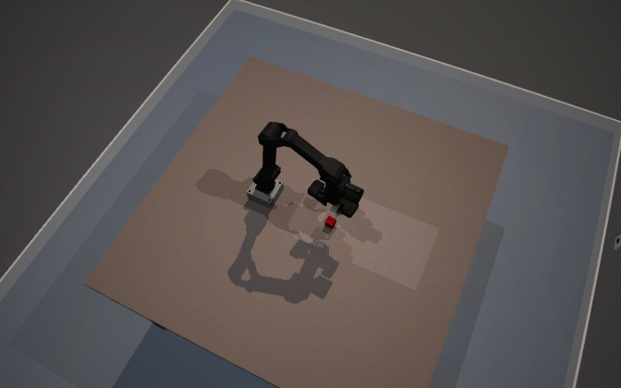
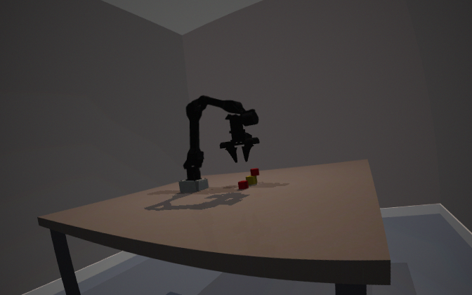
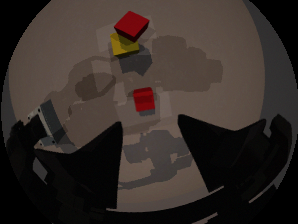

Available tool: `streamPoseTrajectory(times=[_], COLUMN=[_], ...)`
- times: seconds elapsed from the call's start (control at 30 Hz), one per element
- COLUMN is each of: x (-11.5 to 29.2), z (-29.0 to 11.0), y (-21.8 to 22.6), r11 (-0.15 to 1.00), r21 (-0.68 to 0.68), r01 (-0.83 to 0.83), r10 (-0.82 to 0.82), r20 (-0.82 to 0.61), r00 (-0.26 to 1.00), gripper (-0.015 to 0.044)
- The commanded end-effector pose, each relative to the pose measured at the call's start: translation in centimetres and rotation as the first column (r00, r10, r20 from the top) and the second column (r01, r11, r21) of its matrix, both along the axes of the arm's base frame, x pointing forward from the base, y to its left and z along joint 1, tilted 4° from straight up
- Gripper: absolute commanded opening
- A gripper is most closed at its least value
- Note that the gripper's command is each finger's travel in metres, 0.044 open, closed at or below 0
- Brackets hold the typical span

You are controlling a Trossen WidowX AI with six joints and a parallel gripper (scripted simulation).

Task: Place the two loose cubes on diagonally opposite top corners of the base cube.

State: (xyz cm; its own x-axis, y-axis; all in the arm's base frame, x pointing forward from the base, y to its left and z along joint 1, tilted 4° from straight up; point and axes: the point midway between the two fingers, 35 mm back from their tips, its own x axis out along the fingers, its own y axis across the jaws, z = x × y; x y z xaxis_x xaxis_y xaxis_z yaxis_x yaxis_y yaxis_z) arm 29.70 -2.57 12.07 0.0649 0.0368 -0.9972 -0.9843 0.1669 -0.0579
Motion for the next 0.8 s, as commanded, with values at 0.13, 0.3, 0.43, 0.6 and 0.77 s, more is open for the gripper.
streamPoseTrajectory(times=[0.13,0.3,0.43,0.6,0.77], x=[-0.3,0.1,0.1,0.1,0.2], z=[0.5,-2.6,-5.5,-5.7,-7.1], y=[-0.8,-0.7,-0.6,-0.6,-0.5], r11=[0.997,0.997,0.997,0.997,0.997], r21=[-0.003,-0.003,-0.003,-0.003,-0.003], r01=[-0.072,-0.072,-0.072,-0.072,-0.072], r10=[0.072,0.072,0.072,0.072,0.072], r20=[0.012,0.012,0.012,0.012,0.012], r00=[0.997,0.997,0.997,0.997,0.997], gripper=[0.0265,0.0265,0.0265,0.0265,0.0265])
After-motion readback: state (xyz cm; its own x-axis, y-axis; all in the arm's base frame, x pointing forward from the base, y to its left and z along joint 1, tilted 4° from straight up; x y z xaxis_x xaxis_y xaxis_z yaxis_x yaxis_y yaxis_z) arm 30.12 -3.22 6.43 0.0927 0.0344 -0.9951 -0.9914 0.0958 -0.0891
